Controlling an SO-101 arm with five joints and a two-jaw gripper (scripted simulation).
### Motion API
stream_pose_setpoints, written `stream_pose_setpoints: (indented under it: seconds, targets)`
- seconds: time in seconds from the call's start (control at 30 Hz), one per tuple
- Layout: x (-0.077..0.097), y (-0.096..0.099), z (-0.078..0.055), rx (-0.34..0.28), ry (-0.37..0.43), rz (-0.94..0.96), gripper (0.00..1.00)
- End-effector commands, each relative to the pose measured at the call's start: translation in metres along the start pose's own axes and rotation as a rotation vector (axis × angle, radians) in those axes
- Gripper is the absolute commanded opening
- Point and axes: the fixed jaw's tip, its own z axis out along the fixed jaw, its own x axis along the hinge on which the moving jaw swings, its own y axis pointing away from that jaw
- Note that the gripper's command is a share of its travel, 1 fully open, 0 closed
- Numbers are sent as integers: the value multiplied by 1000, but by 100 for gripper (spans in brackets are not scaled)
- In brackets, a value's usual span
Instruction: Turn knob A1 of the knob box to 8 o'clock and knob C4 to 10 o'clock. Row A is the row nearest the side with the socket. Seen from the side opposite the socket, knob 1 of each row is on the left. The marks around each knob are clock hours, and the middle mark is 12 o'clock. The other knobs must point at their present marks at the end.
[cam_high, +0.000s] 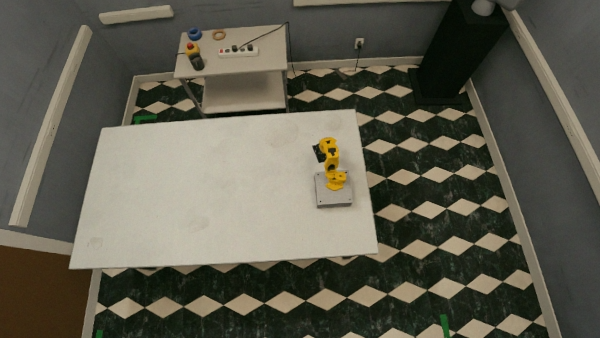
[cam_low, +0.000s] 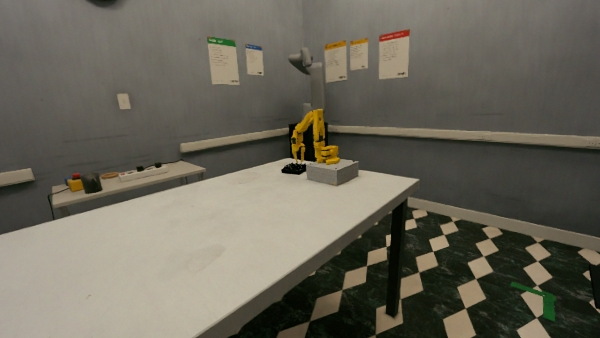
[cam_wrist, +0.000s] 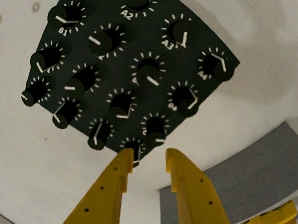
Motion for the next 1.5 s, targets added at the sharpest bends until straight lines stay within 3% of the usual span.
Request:
stream_pose_setpoints:
  seconds: [0.0, 0.37, 1.47]
  targets:
    - [6, -4, 5, 21, 23, 1, 10]
    - [11, -7, 9, 21, 23, 1, 10]
    - [8, -5, 6, 21, 23, 1, 10]
